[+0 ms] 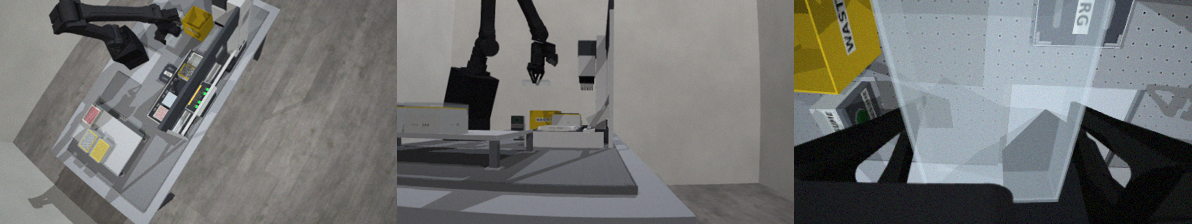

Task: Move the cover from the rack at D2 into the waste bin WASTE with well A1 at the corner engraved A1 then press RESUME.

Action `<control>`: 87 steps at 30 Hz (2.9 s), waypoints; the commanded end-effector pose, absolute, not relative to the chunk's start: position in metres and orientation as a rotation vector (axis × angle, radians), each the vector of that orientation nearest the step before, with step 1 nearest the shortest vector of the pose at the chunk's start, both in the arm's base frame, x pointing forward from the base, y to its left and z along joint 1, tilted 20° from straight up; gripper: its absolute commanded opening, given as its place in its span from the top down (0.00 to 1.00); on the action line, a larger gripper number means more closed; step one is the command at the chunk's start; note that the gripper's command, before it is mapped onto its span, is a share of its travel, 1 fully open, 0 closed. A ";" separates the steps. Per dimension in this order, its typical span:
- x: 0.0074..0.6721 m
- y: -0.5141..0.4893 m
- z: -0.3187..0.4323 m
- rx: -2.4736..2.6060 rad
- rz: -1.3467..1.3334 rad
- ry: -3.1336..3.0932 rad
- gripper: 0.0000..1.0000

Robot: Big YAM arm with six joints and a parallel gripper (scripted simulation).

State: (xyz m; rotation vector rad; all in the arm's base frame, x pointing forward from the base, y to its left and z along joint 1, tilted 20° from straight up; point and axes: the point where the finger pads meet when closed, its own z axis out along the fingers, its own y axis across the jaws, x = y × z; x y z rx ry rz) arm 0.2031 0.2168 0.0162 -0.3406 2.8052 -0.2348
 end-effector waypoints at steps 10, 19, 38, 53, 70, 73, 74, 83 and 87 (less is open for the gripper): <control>0.207 0.269 0.019 -0.276 -0.190 2.787 1.00; 0.196 0.312 0.010 -0.279 -0.194 2.791 1.00; 0.186 0.358 0.001 -0.280 -0.190 2.794 1.00; 0.181 0.383 -0.015 -0.248 -0.234 2.809 1.00; 0.160 0.482 -0.022 -0.218 -0.171 2.802 1.00; 0.172 0.482 -0.023 -0.178 -0.177 2.806 1.00; 0.164 0.489 -0.024 -0.199 -0.173 2.804 1.00; 0.161 0.475 -0.032 -0.207 -0.213 2.808 1.00; 0.161 0.475 -0.032 -0.207 -0.213 2.808 1.00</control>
